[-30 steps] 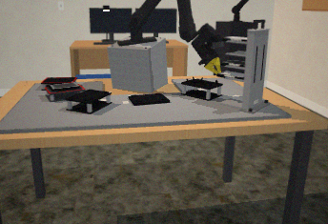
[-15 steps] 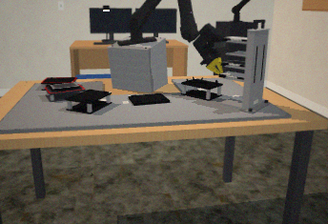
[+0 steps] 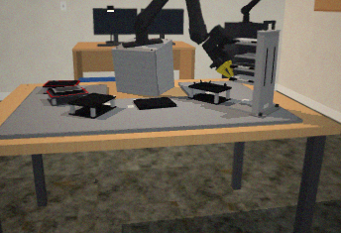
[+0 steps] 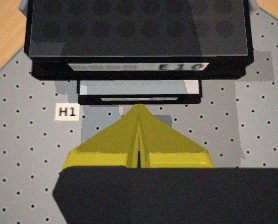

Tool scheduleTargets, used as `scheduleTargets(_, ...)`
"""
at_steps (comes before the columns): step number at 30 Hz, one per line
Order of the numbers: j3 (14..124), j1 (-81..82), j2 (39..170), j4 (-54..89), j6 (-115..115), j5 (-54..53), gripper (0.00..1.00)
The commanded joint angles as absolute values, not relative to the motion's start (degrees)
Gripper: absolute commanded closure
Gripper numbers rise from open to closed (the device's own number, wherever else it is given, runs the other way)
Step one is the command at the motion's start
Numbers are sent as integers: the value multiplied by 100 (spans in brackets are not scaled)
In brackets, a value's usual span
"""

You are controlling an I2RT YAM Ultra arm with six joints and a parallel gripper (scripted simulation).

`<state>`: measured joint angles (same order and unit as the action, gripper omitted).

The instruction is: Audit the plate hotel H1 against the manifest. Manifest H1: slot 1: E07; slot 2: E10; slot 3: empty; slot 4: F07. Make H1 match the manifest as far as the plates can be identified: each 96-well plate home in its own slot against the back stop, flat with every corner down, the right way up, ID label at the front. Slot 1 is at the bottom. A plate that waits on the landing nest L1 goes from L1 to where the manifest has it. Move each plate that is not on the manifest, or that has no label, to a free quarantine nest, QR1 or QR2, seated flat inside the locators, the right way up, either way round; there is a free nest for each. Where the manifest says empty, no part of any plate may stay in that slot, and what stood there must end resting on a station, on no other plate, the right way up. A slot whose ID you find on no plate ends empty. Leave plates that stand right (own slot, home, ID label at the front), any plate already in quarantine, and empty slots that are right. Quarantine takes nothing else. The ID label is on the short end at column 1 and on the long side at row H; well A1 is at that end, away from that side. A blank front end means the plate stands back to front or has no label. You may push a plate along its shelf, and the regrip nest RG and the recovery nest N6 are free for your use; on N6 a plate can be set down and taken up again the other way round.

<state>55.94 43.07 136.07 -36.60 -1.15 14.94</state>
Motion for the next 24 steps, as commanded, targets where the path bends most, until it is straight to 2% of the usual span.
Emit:
scheduleTargets(1, 5781, 4279, 13559, -3606, -61, 1466, 100)
scheduleTargets(24, 5926, 4239, 13693, -3637, -50, 1449, 100)
